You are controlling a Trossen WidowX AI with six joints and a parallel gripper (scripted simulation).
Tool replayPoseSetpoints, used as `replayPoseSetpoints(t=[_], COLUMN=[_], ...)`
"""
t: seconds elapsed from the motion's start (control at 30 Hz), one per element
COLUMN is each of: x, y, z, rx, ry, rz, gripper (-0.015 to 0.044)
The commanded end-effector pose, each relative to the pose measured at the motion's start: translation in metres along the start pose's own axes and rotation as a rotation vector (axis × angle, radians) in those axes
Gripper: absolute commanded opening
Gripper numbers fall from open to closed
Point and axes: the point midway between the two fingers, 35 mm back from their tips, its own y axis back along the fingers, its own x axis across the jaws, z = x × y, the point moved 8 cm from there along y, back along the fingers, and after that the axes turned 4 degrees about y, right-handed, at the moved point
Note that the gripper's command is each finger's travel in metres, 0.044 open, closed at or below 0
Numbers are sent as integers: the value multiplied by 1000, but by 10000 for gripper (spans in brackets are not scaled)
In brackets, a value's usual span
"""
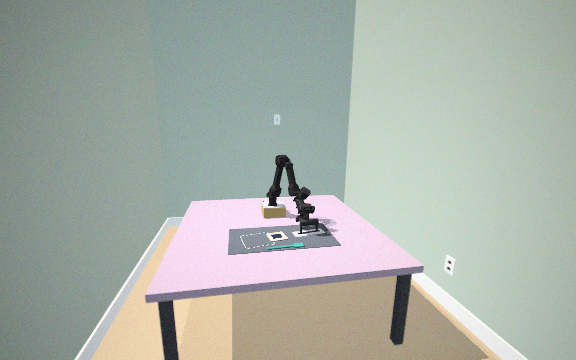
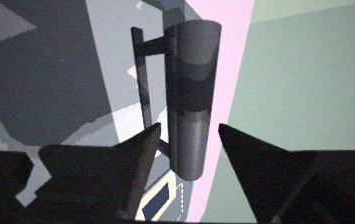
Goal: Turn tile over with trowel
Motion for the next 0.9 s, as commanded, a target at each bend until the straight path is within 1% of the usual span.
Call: replayPoseSetpoints(t=[0.0, 0.3, 0.47, 0.87], x=[1, 3, 3, 3], y=[-8, -20, -20, -20], z=[0, 0, 0, 0], rx=[-5, -5, -5, -5], ry=[7, 7, 7, 7], rz=[5, 5, 5, 5], gripper=[300, 300, 169, 89])
